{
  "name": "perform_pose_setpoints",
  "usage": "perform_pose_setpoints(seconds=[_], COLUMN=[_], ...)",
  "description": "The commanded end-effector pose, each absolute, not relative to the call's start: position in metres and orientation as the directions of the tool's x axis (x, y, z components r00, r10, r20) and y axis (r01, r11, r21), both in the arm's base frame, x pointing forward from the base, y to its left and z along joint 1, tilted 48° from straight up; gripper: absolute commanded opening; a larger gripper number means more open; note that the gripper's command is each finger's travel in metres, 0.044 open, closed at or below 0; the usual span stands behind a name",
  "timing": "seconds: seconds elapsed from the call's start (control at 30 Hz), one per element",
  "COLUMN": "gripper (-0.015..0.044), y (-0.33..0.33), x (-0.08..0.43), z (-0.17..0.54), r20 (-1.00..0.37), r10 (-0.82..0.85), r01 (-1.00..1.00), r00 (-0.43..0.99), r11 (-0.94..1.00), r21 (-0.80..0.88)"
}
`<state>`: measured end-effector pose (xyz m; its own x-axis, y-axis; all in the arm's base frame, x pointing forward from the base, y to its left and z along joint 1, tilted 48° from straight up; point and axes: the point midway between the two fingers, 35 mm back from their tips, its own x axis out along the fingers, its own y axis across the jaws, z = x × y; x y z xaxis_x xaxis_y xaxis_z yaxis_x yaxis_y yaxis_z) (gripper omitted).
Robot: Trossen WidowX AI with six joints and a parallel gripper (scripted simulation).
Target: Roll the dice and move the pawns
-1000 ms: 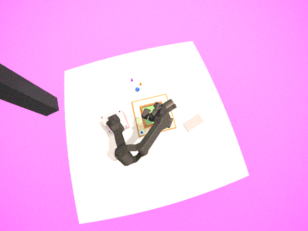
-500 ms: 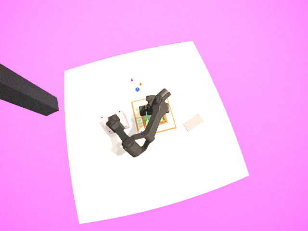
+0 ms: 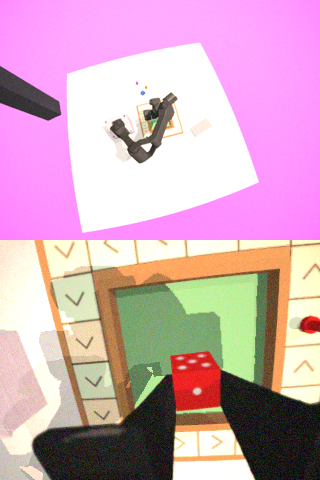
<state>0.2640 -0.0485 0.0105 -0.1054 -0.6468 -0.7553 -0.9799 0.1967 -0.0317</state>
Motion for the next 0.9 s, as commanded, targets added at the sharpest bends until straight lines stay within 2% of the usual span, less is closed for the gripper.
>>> perform_pose_setpoints(seconds=[0.0,0.3,0.6,0.77,0.87], gripper=[0.0,0.0,0.0,0.0,0.0], y=[-0.05,-0.051,-0.053,-0.053,-0.049], x=[0.26,0.256,0.256,0.257,0.264], z=[0.007,0.002,0.001,0.005,0.03], r20=[-0.831,-0.956,-0.999,-0.997,-0.997], r10=[-0.542,-0.278,-0.025,0.011,0.011], r01=[-0.976,-0.976,-0.985,-0.985,-0.985], r00=[-0.125,-0.091,0.045,0.075,0.075], r11=[0.217,0.214,0.166,0.157,0.157], r21=[0.006,0.031,-0.049,-0.072,-0.073])
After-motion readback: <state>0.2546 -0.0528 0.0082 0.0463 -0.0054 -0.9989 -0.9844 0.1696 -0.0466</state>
